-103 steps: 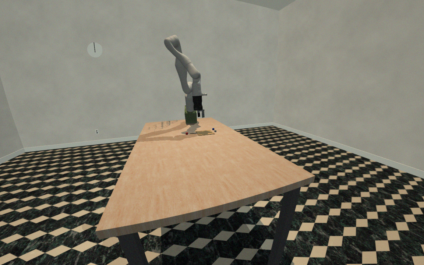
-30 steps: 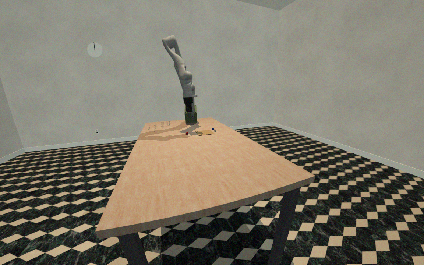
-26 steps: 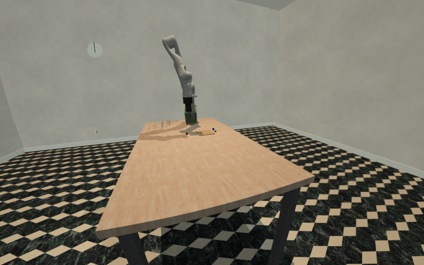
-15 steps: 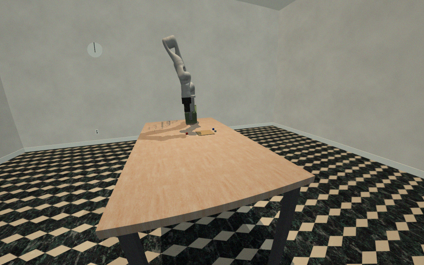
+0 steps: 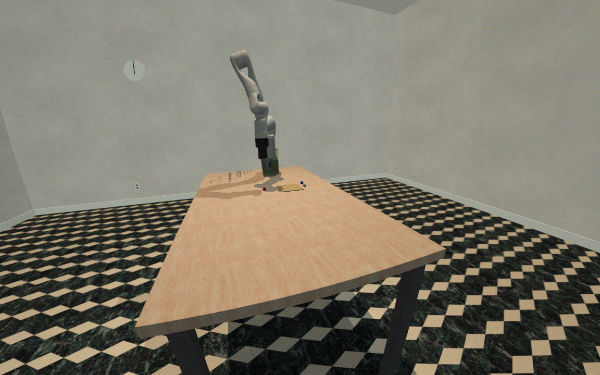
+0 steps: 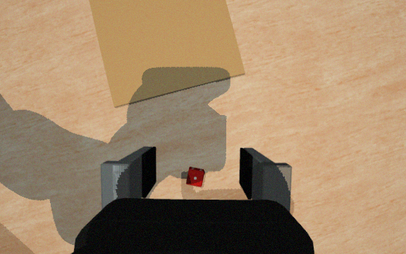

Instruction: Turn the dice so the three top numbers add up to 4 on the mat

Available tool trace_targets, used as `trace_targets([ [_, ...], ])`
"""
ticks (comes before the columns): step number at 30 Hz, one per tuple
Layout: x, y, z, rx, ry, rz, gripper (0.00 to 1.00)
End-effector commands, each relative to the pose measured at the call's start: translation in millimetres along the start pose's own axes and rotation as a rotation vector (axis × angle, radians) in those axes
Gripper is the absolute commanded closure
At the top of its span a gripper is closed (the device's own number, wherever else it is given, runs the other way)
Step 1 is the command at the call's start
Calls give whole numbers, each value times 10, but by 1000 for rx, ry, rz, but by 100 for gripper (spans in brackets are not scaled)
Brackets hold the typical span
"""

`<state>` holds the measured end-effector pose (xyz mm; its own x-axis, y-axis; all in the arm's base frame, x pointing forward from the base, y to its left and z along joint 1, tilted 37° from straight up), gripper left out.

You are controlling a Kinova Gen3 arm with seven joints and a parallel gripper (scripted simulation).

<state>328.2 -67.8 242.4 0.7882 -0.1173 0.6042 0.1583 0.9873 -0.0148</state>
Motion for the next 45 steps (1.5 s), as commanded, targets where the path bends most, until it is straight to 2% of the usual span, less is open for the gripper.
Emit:
trace_targets([
  [1,-5,-42,-1,-3,0,-23,0],
  [45,-47,-251,-26,-16,5,-163,0],
])
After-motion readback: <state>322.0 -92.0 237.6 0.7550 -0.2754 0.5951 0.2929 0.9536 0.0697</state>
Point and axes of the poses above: the point where the finger pads meet when closed, its own z axis back along the fingers, its own x axis across the jaws, y = z × x, the point moved 1 cm from there along z, back along the fingers, and after that the axes turned 6 degrees about z, right-handed, at the moved point
